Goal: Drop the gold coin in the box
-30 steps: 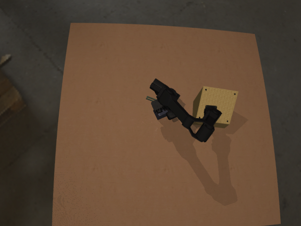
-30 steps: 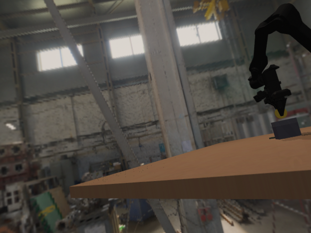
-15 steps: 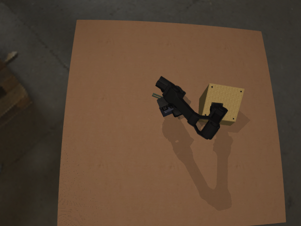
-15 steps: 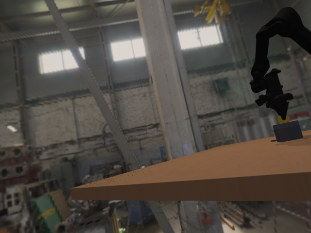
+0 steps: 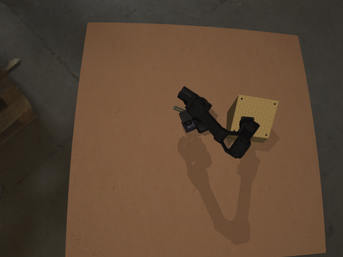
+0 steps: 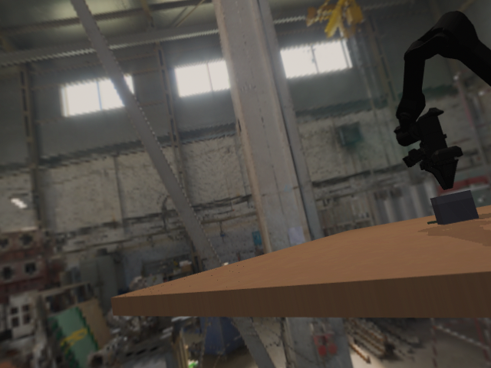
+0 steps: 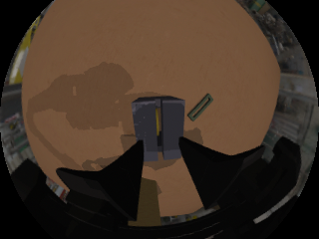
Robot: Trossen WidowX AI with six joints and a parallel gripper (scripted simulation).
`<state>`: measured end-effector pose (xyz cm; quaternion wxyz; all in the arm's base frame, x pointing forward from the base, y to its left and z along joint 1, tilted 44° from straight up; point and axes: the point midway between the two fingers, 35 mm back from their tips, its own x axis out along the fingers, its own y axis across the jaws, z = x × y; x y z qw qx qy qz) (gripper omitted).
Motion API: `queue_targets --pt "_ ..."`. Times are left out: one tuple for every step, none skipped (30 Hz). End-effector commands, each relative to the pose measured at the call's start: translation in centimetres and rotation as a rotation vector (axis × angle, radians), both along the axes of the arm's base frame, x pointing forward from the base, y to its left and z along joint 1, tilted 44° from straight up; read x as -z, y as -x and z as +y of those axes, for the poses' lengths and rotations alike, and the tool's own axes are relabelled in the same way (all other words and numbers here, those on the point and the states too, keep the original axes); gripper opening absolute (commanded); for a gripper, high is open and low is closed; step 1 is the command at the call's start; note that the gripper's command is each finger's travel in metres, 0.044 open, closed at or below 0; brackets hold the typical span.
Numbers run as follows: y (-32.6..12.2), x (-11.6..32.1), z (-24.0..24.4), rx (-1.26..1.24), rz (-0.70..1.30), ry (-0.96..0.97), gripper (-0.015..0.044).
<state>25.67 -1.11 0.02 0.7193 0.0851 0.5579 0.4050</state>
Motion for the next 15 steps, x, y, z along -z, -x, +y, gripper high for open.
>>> queue_targets --pt "0.0 -0.7 -0.7 -0.002 -0.003 0.003 0.0266" --pt "0.0 -1.0 -1.0 -0.002 -0.003 0.003 0.0292" --pt "0.0 -1.1 -1.1 -0.002 -0.003 0.003 0.0318" --pt "0.0 -1.2 -1.2 -0.002 -0.003 0.003 0.0344" --pt "0.1 -1.4 -1.4 -0.001 -0.003 0.003 0.0371" --pt "0.2 -2.1 -2.0 0.000 -0.001 0.001 0.0397" --pt "0.3 -3.2 -2.9 0.001 0.000 -0.002 0.0423" --pt "0.5 -3.9 -3.5 0.002 0.002 -0.004 0.0440" --pt "0.6 -4.2 -3.7 0.002 0.002 -0.005 0.0440" --pt "0.6 -4.2 -3.7 0.002 0.002 -0.005 0.0440" --pt "0.6 -4.2 -3.7 0.002 0.002 -0.005 0.0440" --pt "0.6 -4.2 -3.7 0.002 0.002 -0.005 0.0440" --pt "0.6 -4.2 -3.7 0.002 0.002 -0.005 0.0440" --pt "0.6 -4.2 -3.7 0.002 0.002 -0.005 0.0440" --pt "0.6 -4.2 -3.7 0.002 0.002 -0.005 0.0440"
